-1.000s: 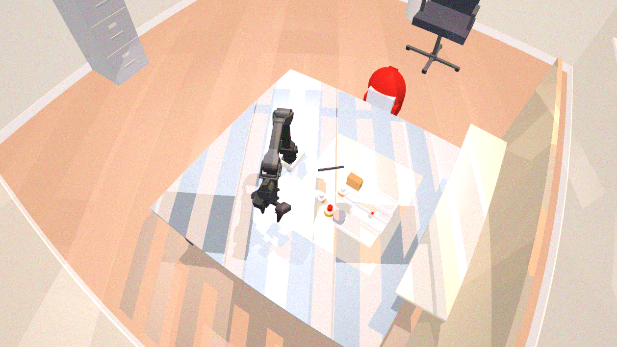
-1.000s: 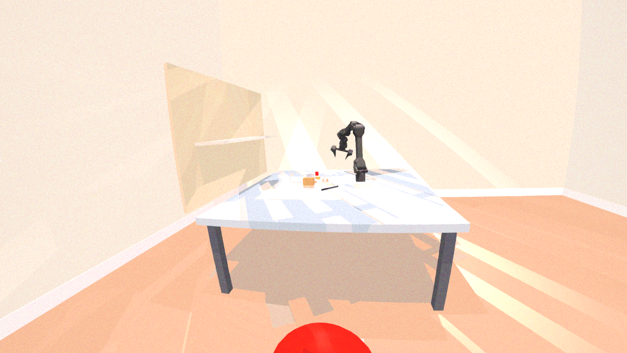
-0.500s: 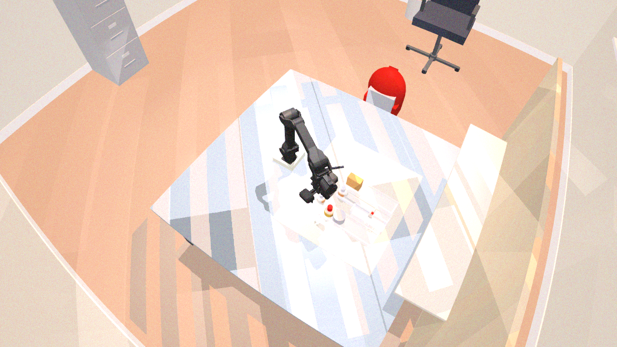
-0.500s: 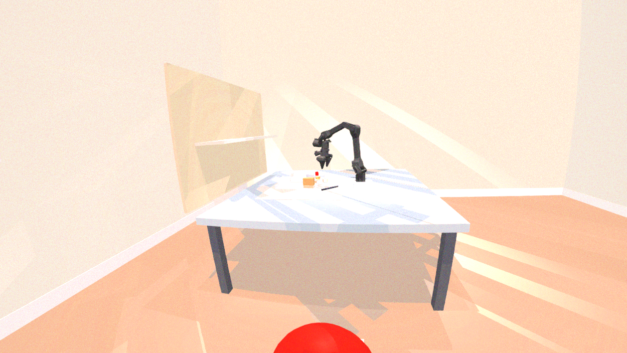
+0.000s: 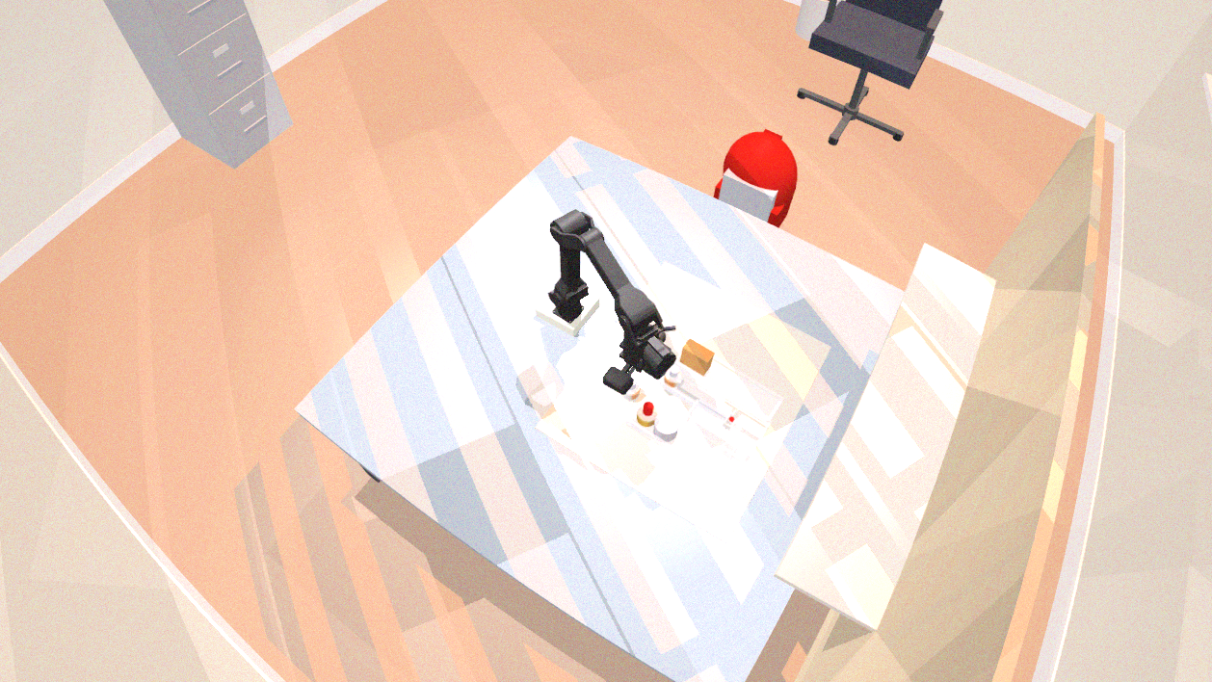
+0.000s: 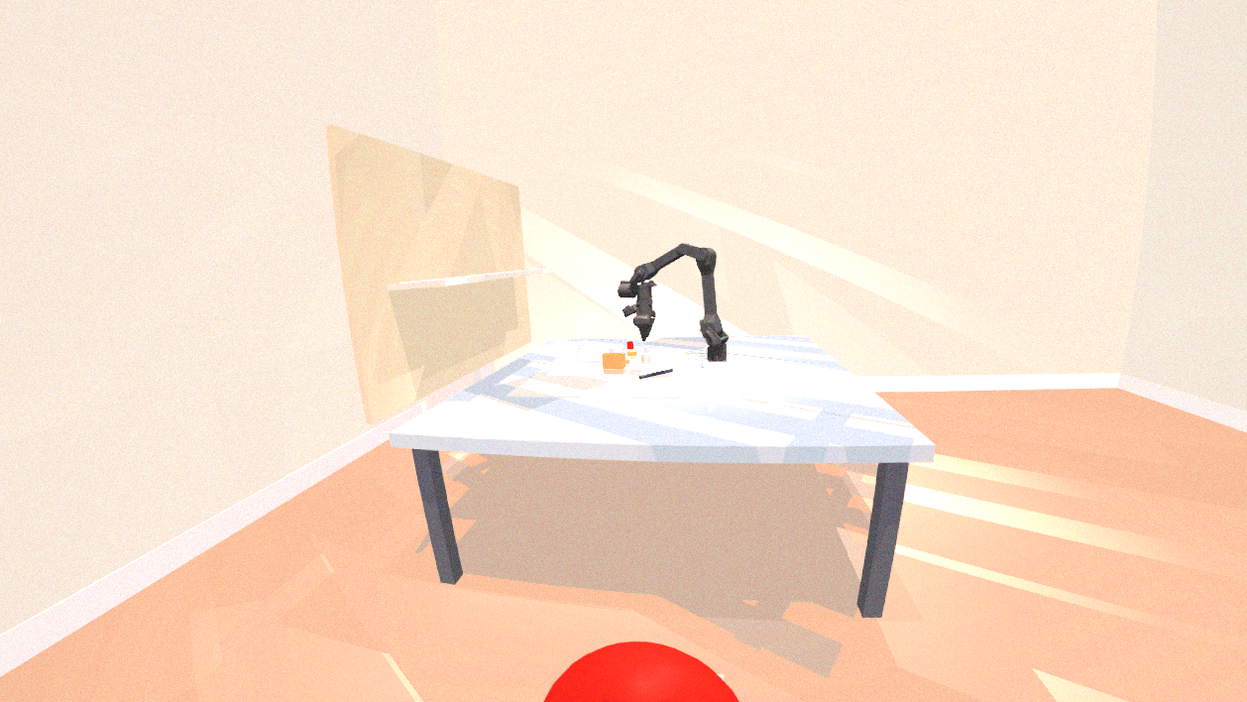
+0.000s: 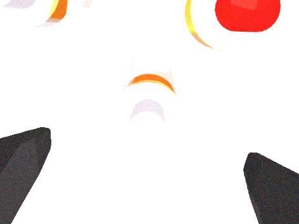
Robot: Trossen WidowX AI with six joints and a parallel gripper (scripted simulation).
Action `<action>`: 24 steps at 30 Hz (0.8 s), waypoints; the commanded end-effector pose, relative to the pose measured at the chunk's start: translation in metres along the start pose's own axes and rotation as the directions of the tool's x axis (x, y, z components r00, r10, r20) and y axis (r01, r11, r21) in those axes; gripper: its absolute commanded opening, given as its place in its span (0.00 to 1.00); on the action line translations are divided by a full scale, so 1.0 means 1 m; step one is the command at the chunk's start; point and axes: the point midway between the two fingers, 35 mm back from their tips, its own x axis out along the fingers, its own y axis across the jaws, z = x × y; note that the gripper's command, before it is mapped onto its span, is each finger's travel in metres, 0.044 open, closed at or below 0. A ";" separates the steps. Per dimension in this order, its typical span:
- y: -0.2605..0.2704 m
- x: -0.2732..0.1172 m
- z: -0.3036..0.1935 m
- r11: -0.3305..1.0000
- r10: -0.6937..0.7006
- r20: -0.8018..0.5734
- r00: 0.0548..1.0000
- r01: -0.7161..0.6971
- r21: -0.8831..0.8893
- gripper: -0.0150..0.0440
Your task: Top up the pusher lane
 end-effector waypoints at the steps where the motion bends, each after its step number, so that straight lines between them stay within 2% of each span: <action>1: 0.001 0.018 -0.003 1.000 0.001 -0.015 1.000 -0.001 -0.010 1.00; 24: 0.001 0.054 -0.003 1.000 0.001 -0.015 1.000 -0.001 -0.010 1.00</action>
